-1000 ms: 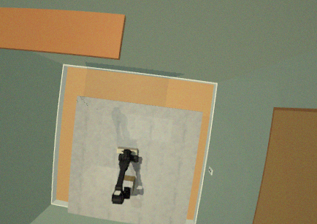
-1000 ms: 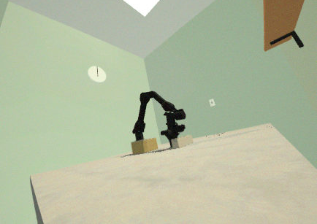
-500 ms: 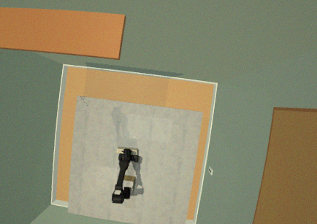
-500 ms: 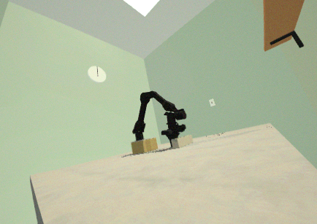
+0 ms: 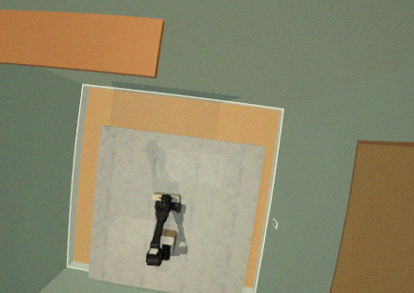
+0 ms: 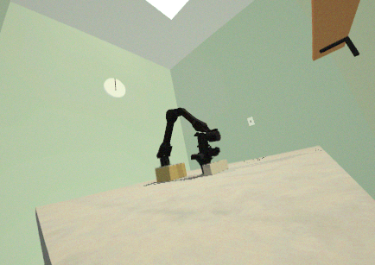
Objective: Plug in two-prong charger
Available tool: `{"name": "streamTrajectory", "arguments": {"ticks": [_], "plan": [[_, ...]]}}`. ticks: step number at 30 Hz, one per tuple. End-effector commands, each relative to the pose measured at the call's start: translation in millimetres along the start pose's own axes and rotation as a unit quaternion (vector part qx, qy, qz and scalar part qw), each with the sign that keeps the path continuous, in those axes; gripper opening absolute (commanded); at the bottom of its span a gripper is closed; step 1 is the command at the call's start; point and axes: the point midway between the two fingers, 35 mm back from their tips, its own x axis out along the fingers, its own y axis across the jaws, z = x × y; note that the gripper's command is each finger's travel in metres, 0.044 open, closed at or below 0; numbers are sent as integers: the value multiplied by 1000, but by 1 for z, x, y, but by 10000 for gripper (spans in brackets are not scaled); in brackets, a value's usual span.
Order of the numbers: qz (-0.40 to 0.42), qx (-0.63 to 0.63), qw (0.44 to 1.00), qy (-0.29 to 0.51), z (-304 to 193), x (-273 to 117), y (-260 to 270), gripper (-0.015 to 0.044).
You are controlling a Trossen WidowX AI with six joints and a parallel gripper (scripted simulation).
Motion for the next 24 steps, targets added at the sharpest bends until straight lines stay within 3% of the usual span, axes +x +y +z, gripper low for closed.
{"name": "streamTrajectory", "arguments": {"ticks": [1,5,21,24], "plan": [[0,0,1000,-1,1,-1,0,0],[0,0,1000,-1,1,-1,0,0],[0,0,1000,-1,1,-1,0,420],[0,0,1000,-2,1,-1,0,440]]}}
